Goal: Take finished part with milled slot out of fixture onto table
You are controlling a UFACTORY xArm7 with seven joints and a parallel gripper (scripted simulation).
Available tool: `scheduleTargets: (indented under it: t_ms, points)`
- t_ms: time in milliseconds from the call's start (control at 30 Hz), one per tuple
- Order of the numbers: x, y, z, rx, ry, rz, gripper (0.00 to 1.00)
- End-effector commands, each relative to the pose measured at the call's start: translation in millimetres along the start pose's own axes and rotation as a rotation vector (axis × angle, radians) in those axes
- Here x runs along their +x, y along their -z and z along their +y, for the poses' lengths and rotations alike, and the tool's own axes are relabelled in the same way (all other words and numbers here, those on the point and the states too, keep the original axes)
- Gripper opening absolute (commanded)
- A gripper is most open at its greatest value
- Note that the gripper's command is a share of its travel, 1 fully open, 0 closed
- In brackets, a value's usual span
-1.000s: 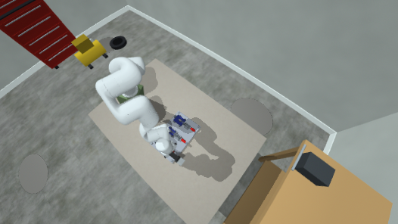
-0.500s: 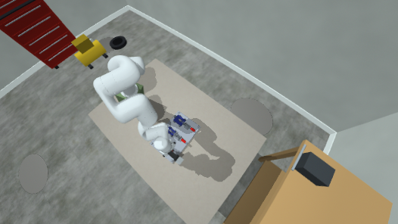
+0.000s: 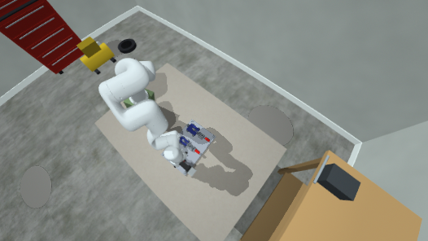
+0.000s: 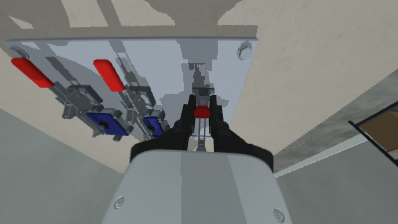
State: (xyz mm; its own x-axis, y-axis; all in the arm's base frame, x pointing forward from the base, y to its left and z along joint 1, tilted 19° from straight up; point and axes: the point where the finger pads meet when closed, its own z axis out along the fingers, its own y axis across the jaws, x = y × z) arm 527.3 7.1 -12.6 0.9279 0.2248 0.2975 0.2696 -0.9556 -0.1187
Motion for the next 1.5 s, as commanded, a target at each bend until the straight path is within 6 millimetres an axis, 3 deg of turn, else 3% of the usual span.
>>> scheduleTargets:
  t_ms: [0,1467]
  points:
    - [-3.8,1.4,0.8,-0.001,-0.001,0.001,0.0]
    - [-14.4,1.8,0.8,-0.001,-0.001,0.001,0.0]
